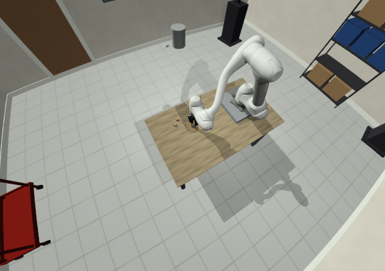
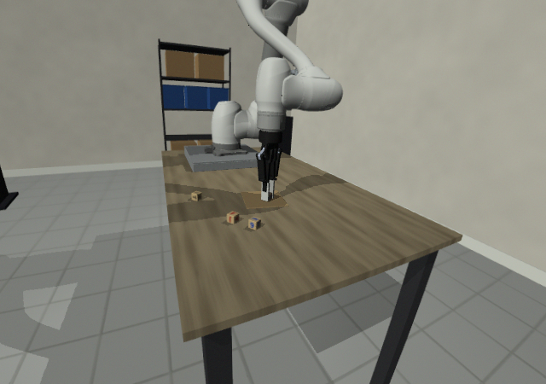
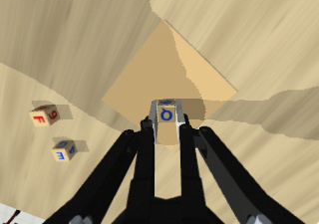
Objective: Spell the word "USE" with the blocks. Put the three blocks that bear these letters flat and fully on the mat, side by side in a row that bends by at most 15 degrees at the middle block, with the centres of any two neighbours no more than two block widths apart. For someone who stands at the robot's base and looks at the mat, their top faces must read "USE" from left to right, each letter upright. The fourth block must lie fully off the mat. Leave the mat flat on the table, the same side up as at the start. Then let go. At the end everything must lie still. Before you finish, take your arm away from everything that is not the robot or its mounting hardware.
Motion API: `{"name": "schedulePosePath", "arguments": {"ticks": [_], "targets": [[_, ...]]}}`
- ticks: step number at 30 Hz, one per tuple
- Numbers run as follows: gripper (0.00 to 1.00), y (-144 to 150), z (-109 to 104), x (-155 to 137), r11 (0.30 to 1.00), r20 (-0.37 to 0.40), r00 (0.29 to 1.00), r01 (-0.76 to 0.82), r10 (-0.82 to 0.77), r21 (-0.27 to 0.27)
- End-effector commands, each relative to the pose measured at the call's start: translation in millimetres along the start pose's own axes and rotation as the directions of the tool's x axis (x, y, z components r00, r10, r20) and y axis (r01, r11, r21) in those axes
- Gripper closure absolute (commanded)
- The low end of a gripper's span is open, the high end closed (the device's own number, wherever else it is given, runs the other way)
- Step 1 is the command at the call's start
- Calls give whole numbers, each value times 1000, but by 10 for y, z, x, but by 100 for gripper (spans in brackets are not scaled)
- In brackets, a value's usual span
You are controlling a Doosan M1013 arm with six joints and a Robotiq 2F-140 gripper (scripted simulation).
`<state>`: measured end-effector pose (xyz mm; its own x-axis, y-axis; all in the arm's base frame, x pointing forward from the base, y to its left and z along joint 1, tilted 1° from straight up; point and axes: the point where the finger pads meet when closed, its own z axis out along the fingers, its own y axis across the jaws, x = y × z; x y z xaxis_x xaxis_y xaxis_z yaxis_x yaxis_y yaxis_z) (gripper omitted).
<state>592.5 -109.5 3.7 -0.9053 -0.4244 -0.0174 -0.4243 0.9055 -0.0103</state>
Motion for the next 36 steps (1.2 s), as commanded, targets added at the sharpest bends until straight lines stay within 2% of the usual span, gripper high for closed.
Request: {"name": "schedulePosePath", "arguments": {"ticks": [1, 24, 28, 35, 36], "targets": [[87, 2, 30, 31, 1000, -1, 1000, 2, -2, -1], [87, 2, -2, 31, 1000, -1, 1000, 2, -2, -1], [87, 2, -163, 31, 1000, -1, 1000, 2, -2, -1], [87, 2, -671, 30, 1000, -1, 1000, 2, -2, -1], [87, 2, -671, 30, 1000, -1, 1000, 2, -2, -1]]}}
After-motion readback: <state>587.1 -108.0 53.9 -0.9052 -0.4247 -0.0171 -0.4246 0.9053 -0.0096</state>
